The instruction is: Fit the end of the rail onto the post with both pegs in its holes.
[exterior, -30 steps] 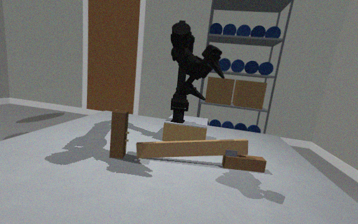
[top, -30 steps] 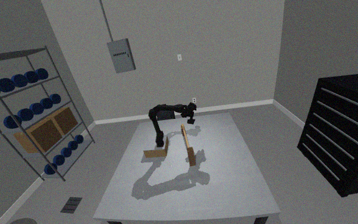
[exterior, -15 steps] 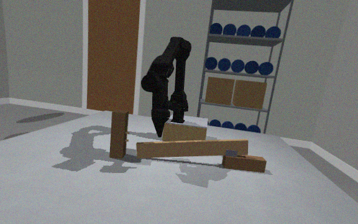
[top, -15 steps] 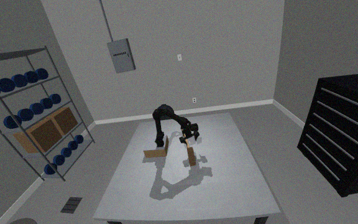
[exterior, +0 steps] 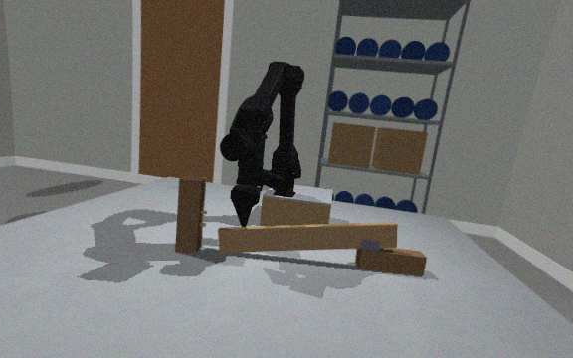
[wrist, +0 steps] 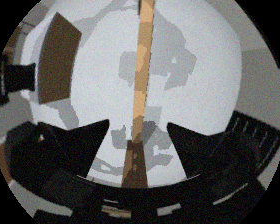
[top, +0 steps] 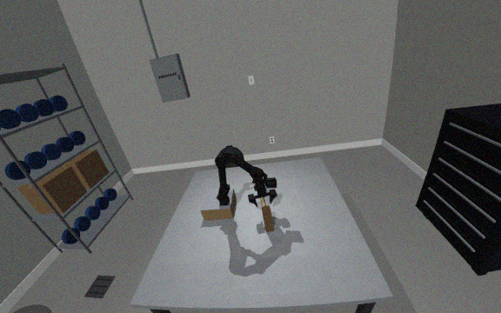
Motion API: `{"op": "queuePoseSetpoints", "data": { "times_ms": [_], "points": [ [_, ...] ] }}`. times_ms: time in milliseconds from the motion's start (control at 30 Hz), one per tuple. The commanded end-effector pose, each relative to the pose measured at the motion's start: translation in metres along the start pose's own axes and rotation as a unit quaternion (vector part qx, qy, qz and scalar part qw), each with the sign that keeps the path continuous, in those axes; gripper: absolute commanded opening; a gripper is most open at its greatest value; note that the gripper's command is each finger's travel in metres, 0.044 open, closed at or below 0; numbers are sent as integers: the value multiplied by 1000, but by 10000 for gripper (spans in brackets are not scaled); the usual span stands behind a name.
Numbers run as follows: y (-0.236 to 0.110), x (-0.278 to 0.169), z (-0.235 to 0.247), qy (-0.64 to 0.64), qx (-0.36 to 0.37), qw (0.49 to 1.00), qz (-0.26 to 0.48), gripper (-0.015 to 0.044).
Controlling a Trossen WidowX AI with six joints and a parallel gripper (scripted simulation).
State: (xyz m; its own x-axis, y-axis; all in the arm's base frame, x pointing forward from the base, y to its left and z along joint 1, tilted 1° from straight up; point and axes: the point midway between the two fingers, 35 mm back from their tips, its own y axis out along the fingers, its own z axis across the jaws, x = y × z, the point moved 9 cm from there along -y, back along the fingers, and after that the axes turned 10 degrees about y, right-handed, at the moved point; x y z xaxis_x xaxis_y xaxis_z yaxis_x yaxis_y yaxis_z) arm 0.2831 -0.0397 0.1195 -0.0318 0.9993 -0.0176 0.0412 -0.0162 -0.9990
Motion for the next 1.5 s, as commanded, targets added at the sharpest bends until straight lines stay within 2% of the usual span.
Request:
{"op": "queuePoseSetpoints", "data": {
  "times_ms": [0, 1367, 1467],
  "points": [
    [6, -1, 0, 3, 2, 1000, 3, 440],
    [69, -1, 1, 3, 3, 1000, 3, 440],
    [69, -1, 1, 3, 3, 1000, 3, 361]
  ]
}}
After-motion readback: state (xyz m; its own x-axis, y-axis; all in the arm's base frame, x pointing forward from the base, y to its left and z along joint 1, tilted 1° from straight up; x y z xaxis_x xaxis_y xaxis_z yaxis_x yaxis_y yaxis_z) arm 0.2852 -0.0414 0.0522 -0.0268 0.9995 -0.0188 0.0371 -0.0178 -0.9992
